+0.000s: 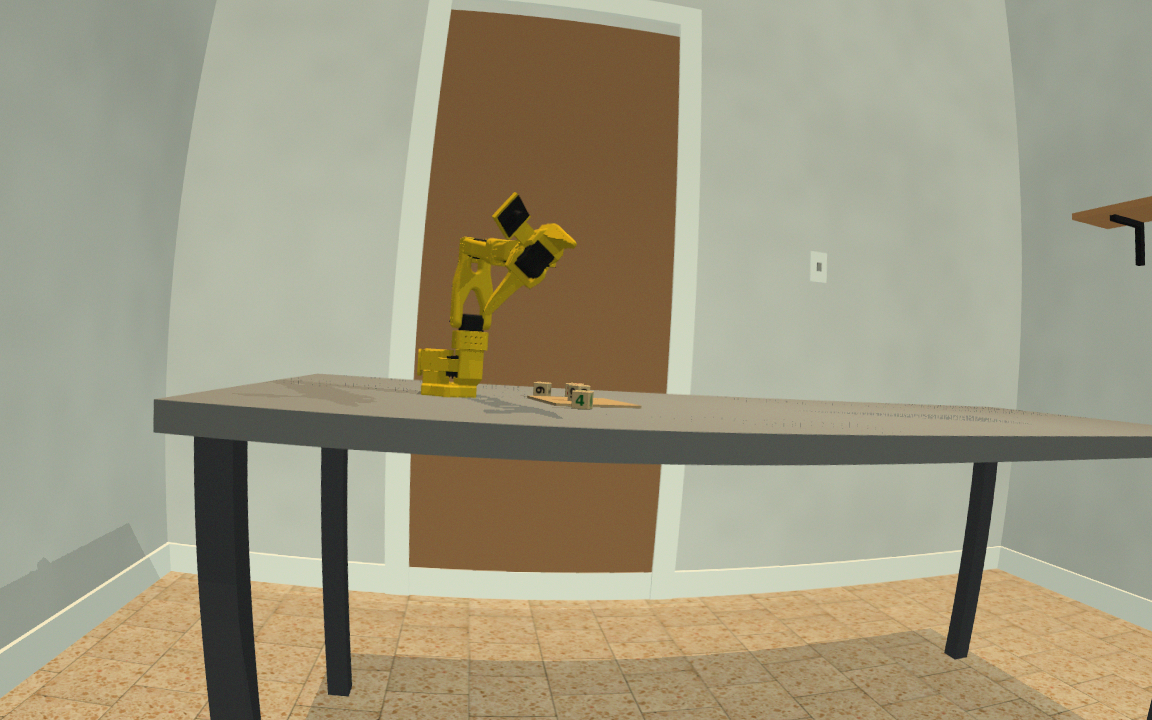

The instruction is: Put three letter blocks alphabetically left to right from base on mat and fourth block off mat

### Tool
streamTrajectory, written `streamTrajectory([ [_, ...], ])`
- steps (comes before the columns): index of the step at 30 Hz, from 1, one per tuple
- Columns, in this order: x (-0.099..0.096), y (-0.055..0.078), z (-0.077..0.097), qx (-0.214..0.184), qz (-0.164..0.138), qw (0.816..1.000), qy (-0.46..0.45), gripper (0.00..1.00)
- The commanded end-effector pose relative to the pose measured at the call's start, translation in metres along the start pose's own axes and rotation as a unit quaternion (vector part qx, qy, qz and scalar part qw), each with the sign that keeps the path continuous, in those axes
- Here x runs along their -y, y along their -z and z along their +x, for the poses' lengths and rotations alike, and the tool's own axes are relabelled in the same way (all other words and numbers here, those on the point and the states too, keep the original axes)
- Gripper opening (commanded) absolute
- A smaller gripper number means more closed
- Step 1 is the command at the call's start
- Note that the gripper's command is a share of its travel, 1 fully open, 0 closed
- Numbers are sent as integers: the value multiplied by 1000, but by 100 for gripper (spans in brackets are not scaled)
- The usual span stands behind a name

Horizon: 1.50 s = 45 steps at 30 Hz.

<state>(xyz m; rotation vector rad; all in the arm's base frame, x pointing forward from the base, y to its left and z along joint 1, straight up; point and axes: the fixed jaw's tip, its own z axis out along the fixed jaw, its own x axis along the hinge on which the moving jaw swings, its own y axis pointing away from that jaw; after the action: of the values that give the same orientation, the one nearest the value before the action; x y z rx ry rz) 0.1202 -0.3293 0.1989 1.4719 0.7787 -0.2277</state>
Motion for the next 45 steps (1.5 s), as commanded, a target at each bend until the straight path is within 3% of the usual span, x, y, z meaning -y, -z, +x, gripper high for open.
streamTrajectory([
  [1, -1, 1, -1, 1, -2, 1000, 0, 100],
  [34, -1, 1, -1, 1, -2, 1000, 0, 100],
  [35, 17, -2, 13, -22, 29, 999, 0, 100],
  [45, -5, 7, -4, 4, -6, 1000, 0, 100],
])
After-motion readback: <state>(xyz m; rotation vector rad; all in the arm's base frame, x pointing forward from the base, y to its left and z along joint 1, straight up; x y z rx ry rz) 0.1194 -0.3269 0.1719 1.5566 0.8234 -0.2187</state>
